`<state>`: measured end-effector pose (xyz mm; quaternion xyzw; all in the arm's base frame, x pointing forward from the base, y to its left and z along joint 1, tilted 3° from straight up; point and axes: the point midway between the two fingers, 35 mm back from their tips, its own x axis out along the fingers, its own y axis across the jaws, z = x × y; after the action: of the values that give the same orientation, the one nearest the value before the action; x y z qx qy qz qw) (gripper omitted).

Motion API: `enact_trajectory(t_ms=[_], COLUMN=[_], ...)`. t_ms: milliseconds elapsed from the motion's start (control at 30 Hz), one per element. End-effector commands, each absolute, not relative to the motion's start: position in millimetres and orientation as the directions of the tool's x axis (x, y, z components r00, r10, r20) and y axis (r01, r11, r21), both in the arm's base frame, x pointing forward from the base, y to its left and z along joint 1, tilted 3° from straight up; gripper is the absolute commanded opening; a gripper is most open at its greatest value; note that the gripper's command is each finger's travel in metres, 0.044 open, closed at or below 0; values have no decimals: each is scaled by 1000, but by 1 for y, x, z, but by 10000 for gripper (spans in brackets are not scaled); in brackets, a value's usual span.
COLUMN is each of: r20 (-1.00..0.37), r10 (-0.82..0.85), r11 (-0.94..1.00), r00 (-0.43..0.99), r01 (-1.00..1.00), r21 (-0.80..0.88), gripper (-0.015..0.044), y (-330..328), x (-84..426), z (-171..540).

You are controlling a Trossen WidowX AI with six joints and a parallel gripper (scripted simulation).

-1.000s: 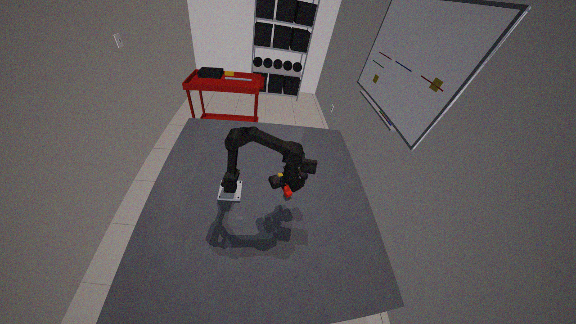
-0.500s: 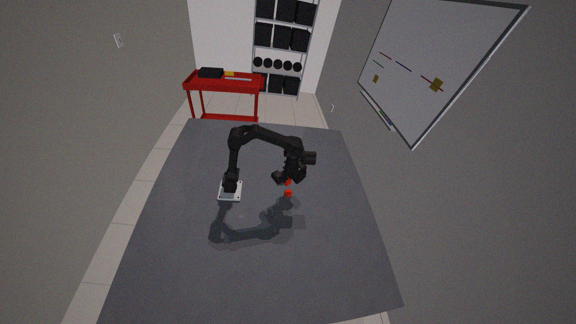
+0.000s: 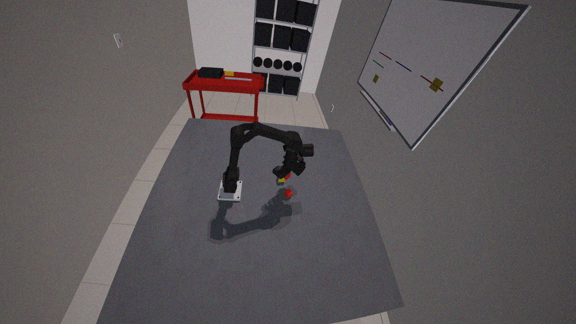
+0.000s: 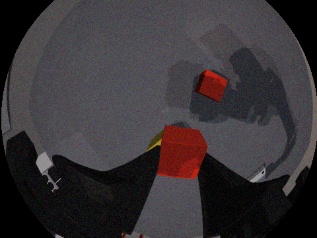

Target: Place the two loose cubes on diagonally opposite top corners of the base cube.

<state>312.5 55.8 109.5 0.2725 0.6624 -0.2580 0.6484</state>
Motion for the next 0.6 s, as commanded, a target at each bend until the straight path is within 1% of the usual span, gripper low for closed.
enact_trajectory(t_ms=[0,133,567], r20=[-999,-999,-999], r10=[31,32,33], r11=[751,780,782], r00=[-15,-16,-16], r01=[660,625,624], r21=[13,15,15], gripper=[105,105,105], y=[67,78,79], x=[310,309,309], z=[106,105,94])
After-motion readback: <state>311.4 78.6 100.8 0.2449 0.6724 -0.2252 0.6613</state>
